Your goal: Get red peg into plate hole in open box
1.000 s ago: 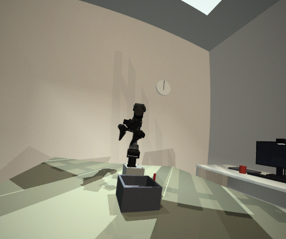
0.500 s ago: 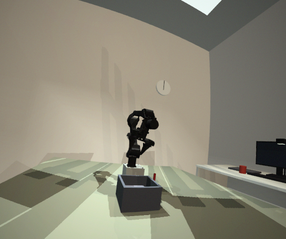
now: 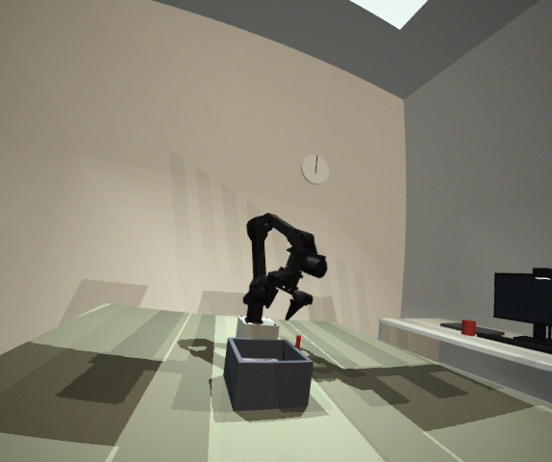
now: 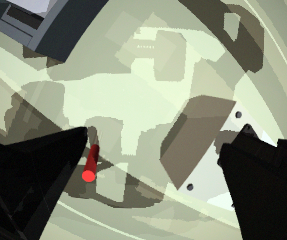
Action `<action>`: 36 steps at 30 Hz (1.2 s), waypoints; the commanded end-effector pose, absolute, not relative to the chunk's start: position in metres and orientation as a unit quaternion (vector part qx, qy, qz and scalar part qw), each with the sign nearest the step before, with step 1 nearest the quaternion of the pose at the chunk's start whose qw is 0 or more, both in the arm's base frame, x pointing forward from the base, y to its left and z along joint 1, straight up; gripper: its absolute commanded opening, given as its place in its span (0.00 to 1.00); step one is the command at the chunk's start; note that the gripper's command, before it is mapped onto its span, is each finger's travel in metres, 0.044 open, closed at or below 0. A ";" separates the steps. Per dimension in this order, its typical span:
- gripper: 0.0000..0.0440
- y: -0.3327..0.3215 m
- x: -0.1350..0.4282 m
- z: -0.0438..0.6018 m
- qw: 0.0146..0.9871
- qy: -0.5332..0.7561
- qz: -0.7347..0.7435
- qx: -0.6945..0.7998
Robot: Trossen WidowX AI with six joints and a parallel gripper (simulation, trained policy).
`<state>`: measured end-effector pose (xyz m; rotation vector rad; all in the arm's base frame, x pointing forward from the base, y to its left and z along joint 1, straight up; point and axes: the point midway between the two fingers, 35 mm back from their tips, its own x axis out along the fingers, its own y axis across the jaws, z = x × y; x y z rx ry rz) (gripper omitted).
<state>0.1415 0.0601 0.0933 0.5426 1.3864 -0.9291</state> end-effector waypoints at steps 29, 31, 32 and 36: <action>0.64 0.128 0.144 -0.029 0.617 0.615 -0.363 0.331; 0.52 0.129 0.144 -0.030 0.611 0.620 -0.362 0.332; 0.46 0.130 0.144 -0.030 0.609 0.623 -0.361 0.333; 0.23 0.133 0.145 -0.029 0.598 0.635 -0.356 0.335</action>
